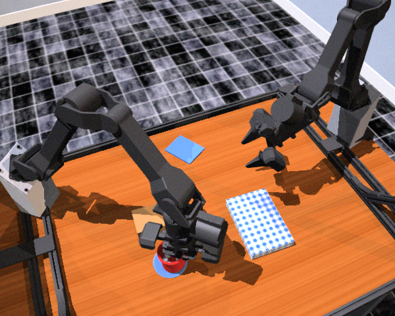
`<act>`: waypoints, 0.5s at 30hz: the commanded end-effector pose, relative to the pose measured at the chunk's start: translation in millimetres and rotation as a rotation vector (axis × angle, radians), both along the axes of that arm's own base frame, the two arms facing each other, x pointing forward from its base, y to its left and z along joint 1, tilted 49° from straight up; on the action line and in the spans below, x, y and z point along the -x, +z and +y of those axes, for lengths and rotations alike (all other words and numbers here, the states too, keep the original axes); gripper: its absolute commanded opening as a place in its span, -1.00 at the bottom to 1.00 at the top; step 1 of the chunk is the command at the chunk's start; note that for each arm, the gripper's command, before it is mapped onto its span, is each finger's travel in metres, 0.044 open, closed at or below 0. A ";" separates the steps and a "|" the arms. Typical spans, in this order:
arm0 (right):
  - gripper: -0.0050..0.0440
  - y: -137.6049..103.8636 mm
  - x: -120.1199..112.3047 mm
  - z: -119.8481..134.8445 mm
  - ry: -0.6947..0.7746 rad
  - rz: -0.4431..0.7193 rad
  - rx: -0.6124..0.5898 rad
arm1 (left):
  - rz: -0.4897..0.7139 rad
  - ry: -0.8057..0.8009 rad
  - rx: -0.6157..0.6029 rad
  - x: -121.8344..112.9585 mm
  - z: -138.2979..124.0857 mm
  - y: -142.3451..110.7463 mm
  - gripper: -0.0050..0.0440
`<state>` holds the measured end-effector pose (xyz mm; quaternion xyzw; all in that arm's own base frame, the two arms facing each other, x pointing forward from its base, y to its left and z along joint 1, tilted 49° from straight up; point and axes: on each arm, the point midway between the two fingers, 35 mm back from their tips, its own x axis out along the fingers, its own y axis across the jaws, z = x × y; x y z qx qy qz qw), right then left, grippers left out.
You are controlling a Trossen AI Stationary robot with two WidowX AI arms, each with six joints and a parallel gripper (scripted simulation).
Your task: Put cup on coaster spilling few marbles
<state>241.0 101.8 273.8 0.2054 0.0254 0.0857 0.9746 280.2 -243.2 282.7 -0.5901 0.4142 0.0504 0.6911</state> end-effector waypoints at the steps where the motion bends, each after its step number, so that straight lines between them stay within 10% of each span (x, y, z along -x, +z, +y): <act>1: 0.84 -0.4 0.0 -0.4 -0.003 -0.001 0.003 | 0.000 0.000 0.000 0.0 0.0 0.0 -0.80; 15: 0.84 -0.4 0.0 -0.4 -0.003 -0.001 0.003 | 0.000 0.000 0.000 0.0 0.0 0.0 -0.70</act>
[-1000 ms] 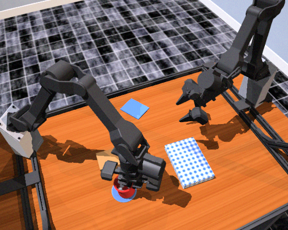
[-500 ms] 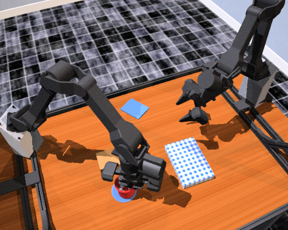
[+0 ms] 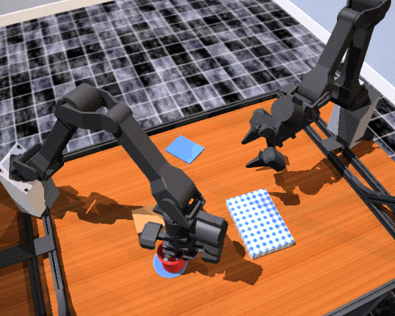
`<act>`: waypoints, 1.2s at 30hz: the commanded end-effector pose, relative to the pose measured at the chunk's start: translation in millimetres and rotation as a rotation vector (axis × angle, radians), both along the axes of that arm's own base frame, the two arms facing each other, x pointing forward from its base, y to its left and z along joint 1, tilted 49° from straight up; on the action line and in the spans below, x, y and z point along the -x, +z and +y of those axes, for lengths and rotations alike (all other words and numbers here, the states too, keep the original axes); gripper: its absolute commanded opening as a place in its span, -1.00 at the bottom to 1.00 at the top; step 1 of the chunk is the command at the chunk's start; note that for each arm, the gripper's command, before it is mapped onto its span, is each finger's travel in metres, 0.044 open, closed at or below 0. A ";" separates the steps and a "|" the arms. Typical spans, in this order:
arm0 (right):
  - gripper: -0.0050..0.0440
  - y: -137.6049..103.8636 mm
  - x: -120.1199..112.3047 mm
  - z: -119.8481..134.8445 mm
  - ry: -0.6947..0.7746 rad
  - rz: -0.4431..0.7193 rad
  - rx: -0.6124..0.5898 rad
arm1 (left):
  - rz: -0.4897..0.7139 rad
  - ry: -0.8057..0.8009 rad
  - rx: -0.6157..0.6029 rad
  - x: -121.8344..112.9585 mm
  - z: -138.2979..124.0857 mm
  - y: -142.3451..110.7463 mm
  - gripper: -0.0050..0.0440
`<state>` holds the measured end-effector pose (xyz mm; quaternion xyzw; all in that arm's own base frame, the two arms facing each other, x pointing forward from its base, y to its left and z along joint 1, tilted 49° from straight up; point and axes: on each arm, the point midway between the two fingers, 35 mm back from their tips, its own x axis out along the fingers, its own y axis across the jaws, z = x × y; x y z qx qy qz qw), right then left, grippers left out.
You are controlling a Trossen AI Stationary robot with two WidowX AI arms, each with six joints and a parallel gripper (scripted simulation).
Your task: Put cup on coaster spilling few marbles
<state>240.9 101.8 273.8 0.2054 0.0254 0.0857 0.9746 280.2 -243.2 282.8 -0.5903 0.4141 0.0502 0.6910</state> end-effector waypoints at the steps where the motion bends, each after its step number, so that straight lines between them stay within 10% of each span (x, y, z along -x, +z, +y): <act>1: 0.84 -0.4 0.0 -0.4 -0.003 -0.001 0.003 | 0.000 0.000 -0.001 0.0 0.0 -0.2 -0.60; 4: 0.84 -0.4 0.0 -0.4 -0.003 -0.001 0.003 | 0.000 0.000 -0.001 0.0 0.0 -0.2 -0.33; 36: 0.84 -0.4 0.0 -0.4 -0.003 -0.001 0.003 | 0.023 0.002 -0.025 31.9 19.6 25.2 -0.33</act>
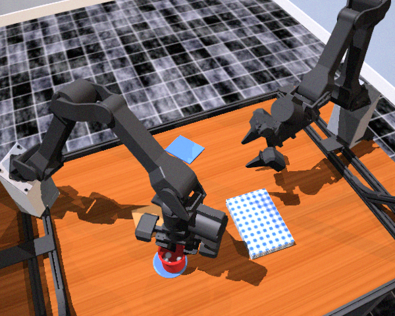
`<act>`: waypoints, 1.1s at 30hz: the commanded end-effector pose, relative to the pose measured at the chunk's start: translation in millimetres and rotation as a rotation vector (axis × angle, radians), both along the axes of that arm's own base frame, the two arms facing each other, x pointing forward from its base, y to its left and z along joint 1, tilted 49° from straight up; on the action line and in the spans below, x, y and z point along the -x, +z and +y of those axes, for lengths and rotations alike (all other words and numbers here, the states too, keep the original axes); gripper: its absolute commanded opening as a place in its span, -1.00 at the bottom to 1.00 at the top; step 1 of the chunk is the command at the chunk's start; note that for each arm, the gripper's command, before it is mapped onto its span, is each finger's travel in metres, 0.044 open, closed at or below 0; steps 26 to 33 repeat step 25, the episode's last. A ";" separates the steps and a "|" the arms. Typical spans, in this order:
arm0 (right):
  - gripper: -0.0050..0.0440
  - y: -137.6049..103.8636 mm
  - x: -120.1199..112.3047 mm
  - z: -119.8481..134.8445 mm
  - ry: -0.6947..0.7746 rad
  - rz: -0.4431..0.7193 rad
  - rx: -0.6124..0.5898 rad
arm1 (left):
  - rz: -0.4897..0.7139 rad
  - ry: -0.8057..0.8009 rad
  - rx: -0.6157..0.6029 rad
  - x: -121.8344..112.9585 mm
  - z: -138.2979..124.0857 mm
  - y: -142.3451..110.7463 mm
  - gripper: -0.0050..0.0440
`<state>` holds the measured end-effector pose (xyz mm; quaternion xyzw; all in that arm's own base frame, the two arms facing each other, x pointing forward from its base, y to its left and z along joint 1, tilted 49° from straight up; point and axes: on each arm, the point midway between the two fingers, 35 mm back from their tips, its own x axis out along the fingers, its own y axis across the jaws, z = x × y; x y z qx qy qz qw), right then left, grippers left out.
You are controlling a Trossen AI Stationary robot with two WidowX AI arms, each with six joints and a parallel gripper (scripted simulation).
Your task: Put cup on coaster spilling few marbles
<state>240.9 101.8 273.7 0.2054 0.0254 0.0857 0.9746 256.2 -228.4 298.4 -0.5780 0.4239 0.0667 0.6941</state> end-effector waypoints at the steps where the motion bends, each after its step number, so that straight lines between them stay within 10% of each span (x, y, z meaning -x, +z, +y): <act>1: 0.84 -0.3 0.0 -0.4 -0.003 -0.001 0.003 | -0.008 0.001 0.008 9.1 5.7 9.5 -0.33; 10: 0.84 -0.3 0.0 -0.4 -0.003 -0.001 0.003 | -0.004 -0.001 0.004 7.3 4.5 5.9 -0.13; 22: 0.84 -0.3 0.0 -0.4 -0.003 -0.001 0.003 | -0.005 0.000 0.005 20.4 11.5 19.8 1.00; 33: 0.84 -0.3 0.0 -0.4 -0.003 -0.001 0.003 | -0.006 0.001 0.006 35.5 20.7 32.5 1.00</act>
